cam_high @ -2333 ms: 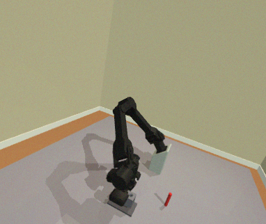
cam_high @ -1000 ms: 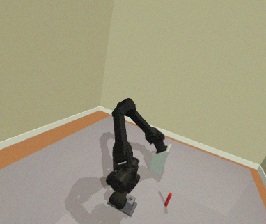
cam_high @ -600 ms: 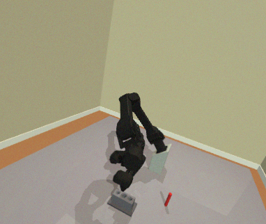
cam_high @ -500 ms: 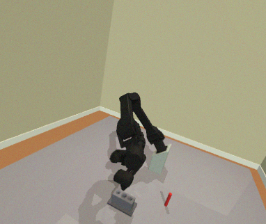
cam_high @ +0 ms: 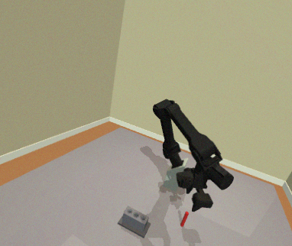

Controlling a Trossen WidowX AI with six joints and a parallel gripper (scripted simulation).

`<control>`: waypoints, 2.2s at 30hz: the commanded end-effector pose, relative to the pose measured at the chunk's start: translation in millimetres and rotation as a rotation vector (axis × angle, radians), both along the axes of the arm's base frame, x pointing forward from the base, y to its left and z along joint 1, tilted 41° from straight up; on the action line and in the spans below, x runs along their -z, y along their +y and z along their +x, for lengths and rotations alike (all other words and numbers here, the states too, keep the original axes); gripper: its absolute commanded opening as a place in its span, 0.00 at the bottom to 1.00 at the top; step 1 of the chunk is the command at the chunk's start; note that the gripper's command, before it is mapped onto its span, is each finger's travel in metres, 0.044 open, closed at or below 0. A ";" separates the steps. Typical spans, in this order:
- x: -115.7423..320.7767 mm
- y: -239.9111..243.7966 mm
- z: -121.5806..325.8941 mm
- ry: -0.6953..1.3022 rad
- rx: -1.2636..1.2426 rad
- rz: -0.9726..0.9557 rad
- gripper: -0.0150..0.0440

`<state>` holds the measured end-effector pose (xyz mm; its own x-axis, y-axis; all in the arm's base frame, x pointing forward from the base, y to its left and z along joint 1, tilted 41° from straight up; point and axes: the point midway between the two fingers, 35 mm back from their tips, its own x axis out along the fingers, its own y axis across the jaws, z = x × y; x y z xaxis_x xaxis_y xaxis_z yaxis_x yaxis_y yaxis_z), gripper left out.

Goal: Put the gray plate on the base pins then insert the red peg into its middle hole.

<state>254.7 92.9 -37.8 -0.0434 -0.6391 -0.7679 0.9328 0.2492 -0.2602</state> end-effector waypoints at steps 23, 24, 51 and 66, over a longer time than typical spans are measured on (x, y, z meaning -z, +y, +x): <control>53.0 -33.6 -12.6 0.013 -0.006 -0.007 1.00; 54.3 -34.6 -12.5 0.013 -0.006 -0.007 1.00; 86.8 -64.0 -15.3 0.013 -0.006 -0.010 1.00; 87.5 -64.7 -15.5 0.013 -0.006 -0.010 0.42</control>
